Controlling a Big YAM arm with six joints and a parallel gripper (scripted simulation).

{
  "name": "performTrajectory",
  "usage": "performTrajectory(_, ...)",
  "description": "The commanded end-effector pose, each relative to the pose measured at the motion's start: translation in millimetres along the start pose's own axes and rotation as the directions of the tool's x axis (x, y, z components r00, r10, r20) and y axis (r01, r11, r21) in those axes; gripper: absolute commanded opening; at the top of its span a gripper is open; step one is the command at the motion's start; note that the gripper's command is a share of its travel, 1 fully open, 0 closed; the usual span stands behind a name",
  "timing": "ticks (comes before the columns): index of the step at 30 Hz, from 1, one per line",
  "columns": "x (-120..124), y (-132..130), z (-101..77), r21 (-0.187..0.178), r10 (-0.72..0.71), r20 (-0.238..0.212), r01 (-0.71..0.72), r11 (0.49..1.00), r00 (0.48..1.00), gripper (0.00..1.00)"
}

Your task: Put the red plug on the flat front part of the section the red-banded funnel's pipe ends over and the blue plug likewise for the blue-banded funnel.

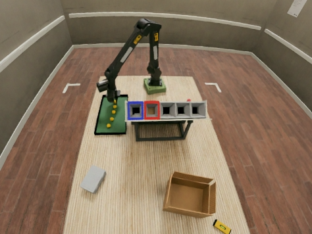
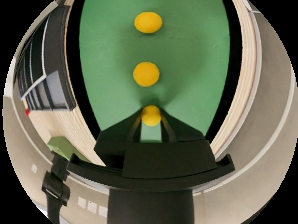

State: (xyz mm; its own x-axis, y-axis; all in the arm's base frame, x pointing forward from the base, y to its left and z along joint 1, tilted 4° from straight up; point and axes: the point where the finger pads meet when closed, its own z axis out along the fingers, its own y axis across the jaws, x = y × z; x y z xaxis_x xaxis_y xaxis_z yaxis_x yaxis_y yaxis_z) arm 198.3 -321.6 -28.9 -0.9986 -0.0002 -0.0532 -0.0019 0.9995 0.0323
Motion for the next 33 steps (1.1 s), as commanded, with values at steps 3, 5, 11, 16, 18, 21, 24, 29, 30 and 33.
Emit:
performTrajectory(3,-3,-5,-4.6,0.014,-0.001,0.009,0.001,1.0,1.0,0.0)
performTrajectory(5,-3,-5,-14.0,0.014,-0.001,0.009,0.001,1.0,1.0,0.0)
performTrajectory(11,-2,-3,-70.8,0.014,-0.001,0.009,0.001,1.0,1.0,0.0)
performTrajectory(16,-2,-2,-118.1,0.014,-0.001,0.009,0.001,1.0,1.0,0.0)
performTrajectory(18,-1,-1,-137.1,0.014,-0.001,0.009,0.001,1.0,1.0,0.0)
performTrajectory(21,-1,-1,-146.5,0.014,-0.001,0.009,0.001,1.0,1.0,0.0)
performTrajectory(24,-1,-1,-146.3,0.012,-0.001,0.008,0.001,1.0,1.0,0.0)
performTrajectory(29,-2,-1,-146.0,0.007,-0.001,0.005,0.001,1.0,1.0,0.0)
performTrajectory(30,-2,-1,-145.9,0.006,-0.001,0.005,0.001,1.0,1.0,0.0)
performTrajectory(33,-2,-1,-145.7,0.004,-0.001,0.003,0.001,1.0,1.0,0.0)
